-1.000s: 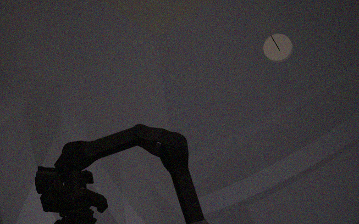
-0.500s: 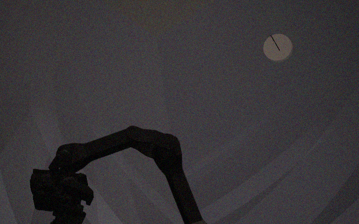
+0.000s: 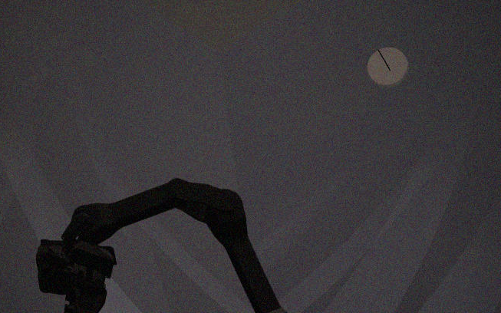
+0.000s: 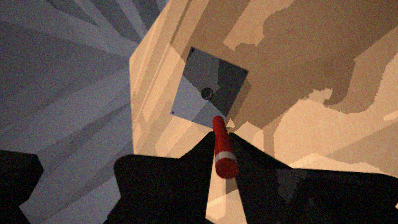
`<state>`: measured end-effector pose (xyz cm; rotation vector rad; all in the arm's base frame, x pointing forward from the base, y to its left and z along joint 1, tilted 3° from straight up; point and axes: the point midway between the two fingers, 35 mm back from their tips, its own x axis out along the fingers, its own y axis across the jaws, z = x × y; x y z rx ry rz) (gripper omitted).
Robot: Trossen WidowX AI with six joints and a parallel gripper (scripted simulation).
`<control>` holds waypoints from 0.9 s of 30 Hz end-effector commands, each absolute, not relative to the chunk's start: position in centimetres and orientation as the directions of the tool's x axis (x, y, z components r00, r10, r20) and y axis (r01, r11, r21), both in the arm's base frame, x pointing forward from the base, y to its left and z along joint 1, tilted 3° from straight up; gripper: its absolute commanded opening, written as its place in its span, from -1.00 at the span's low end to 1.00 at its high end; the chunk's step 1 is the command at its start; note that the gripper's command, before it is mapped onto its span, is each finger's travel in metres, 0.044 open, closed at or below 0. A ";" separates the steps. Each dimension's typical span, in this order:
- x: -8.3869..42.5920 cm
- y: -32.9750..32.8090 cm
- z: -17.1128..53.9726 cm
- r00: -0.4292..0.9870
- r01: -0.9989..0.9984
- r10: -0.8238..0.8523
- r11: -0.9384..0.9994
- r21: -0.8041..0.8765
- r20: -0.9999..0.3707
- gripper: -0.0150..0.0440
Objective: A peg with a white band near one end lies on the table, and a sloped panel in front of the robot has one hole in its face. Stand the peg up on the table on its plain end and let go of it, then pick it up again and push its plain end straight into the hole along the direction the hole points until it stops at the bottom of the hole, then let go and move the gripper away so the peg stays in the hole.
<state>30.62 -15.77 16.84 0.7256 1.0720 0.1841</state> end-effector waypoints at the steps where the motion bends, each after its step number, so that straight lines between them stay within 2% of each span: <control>1: 31.1 -15.7 16.8 0.499 0.202 0.476 0.748 0.632 -0.724 -0.49; 27: 34.5 -13.6 14.4 0.537 0.210 0.509 0.691 0.692 -0.672 -0.49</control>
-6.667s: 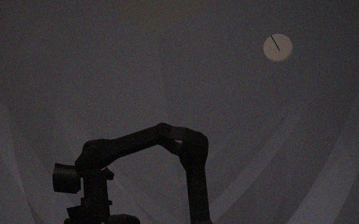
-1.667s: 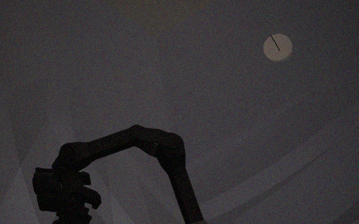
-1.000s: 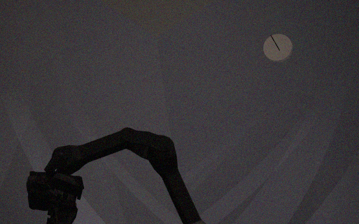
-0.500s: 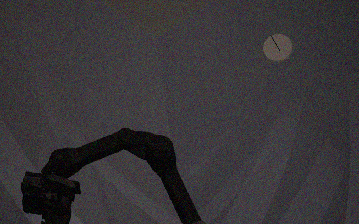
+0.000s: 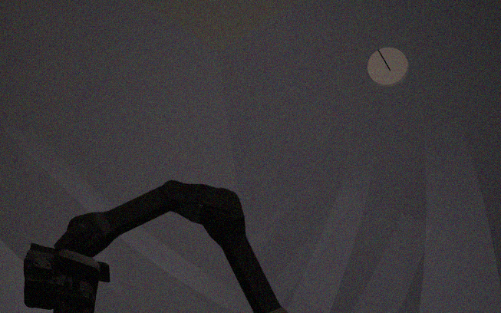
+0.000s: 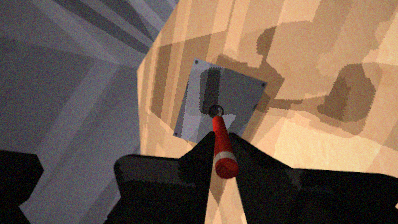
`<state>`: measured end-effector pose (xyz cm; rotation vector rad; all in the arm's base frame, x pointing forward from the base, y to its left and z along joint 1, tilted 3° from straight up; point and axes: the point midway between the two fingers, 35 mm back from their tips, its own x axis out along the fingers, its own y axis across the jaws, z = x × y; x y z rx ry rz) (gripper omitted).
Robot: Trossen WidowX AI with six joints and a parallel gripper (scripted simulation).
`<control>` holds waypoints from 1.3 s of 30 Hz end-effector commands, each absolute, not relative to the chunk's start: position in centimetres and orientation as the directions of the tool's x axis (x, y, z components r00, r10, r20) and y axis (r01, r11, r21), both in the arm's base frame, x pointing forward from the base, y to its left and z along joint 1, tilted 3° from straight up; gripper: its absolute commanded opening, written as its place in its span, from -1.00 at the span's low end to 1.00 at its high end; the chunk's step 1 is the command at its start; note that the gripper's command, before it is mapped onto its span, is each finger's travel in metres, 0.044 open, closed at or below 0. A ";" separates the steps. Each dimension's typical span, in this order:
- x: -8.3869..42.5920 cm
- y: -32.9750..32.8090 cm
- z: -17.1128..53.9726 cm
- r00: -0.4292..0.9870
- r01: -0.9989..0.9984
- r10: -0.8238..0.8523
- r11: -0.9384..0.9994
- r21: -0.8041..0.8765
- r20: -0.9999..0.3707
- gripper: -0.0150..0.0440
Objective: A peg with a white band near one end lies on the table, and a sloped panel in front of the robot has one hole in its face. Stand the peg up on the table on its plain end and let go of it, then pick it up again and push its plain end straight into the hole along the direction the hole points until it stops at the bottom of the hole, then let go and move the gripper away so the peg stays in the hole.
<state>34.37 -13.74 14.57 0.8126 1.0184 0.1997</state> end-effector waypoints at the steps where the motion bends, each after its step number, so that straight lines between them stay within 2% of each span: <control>1: 34.6 -13.5 14.3 0.538 0.208 0.511 0.691 0.692 -0.671 -0.49; 39: 35.9 -12.5 12.9 0.542 0.192 0.513 0.695 0.693 -0.666 -0.49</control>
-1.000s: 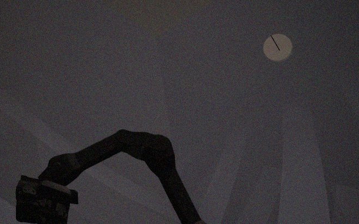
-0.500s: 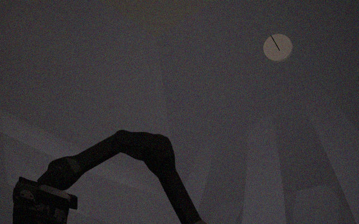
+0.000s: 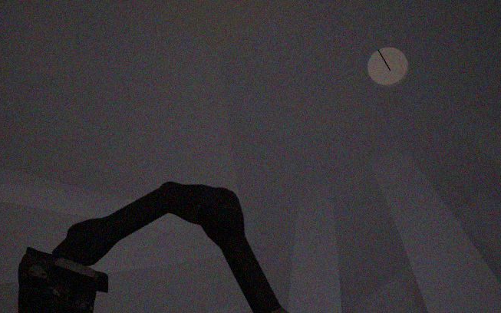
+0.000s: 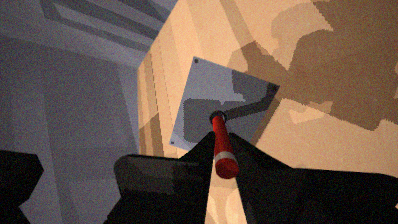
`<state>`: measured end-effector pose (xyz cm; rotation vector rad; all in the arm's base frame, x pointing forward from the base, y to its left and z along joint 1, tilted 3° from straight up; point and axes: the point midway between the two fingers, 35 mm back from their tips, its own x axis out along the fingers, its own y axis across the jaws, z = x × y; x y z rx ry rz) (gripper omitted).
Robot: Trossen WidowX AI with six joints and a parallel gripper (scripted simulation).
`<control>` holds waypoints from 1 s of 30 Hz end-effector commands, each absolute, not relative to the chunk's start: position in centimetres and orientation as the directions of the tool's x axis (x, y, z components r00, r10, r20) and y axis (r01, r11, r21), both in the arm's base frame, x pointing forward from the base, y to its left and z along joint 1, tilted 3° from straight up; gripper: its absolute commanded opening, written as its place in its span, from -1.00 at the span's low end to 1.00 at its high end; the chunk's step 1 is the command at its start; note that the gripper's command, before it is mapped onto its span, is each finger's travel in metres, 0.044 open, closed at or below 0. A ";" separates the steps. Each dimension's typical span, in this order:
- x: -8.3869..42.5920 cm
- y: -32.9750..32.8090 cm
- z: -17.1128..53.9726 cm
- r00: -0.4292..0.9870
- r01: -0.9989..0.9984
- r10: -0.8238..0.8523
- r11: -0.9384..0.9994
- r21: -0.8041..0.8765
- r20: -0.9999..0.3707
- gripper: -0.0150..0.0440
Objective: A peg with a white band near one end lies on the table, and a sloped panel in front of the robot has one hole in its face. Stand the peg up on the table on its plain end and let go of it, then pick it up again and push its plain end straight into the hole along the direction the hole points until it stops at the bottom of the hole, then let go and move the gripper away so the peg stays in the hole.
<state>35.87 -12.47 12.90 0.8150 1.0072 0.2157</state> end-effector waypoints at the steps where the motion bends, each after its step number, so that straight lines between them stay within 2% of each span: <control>1: 35.9 -12.4 12.9 0.542 0.192 0.513 0.695 0.693 -0.665 -0.49; 30: 36.5 -11.6 11.8 0.542 0.192 0.514 0.695 0.693 -0.665 -0.49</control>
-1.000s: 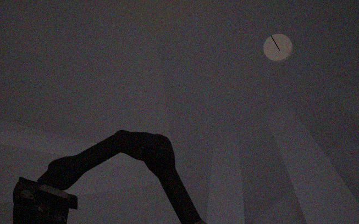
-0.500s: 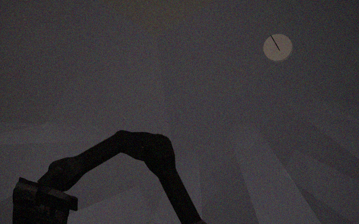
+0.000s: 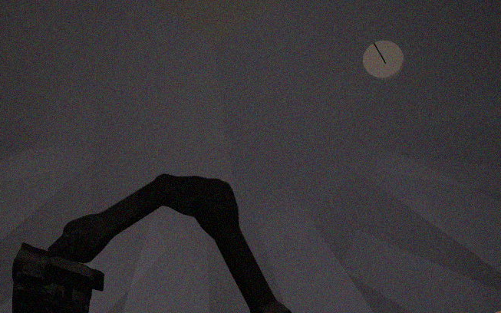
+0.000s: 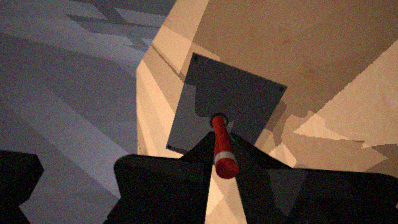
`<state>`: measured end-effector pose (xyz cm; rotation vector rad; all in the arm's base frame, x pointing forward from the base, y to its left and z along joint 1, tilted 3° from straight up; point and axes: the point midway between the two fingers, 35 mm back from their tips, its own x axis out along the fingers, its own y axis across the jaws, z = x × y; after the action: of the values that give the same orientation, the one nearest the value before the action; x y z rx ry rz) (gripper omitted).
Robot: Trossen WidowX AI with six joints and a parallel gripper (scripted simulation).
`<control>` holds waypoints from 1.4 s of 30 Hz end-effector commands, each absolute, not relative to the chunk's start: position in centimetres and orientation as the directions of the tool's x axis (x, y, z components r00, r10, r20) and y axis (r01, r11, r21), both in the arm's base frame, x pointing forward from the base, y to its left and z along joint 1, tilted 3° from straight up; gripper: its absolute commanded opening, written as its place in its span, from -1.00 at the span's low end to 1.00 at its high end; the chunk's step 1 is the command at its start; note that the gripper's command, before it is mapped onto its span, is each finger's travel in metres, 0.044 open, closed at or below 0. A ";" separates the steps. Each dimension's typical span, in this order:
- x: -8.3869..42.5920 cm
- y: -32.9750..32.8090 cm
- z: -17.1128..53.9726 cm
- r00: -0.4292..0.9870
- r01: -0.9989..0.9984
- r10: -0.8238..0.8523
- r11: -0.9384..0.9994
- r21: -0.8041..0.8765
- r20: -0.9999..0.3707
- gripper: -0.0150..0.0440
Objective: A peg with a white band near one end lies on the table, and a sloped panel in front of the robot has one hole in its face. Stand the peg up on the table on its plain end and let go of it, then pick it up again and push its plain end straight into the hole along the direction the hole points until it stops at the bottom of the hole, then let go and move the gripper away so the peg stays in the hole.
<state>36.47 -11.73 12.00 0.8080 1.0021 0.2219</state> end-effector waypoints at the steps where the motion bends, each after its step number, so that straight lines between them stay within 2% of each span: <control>1: 36.5 -11.6 11.7 0.542 0.192 0.514 0.695 0.693 -0.665 -0.49; 42: 37.6 -10.6 10.5 0.543 0.187 0.516 0.694 0.695 -0.662 -0.49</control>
<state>37.62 -10.60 10.46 0.8107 1.0036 0.2228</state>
